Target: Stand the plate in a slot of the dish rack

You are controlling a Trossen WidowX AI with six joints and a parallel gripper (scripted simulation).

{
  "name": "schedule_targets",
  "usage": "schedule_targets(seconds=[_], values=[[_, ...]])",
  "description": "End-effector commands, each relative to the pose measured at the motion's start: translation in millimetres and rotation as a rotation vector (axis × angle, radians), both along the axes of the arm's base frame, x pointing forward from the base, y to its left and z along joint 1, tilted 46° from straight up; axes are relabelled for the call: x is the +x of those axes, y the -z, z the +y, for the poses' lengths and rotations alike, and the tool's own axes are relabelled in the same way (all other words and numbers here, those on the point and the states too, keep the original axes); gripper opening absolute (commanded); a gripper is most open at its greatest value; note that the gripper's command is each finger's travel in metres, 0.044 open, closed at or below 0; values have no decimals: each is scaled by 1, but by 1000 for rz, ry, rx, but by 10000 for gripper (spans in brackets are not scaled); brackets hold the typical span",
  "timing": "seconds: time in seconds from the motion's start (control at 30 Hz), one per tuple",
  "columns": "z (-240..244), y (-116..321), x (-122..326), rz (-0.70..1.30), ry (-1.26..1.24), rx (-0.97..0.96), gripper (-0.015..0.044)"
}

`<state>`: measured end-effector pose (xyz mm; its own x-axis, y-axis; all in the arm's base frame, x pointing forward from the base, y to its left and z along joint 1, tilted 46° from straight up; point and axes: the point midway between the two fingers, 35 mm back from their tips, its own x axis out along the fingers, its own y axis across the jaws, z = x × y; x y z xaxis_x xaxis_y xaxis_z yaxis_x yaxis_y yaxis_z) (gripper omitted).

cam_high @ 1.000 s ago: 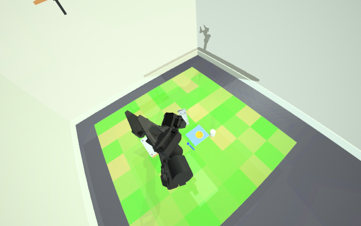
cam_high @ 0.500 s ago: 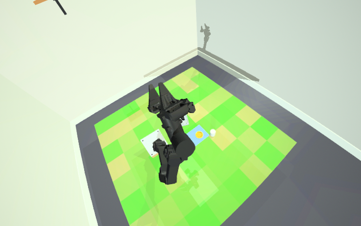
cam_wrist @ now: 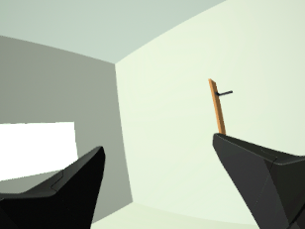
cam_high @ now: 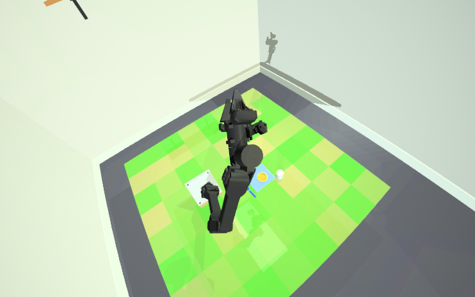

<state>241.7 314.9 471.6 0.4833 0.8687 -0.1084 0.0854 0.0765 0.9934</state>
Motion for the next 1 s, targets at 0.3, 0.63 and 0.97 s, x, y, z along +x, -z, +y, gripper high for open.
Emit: schedule_targets(seconds=[0.3,0.63,0.97], values=[[-31,77,65,-40,189,-309,400],[-69,137,104,-38,301,-577,400],[-121,199,133,-1,378,-884,400]])
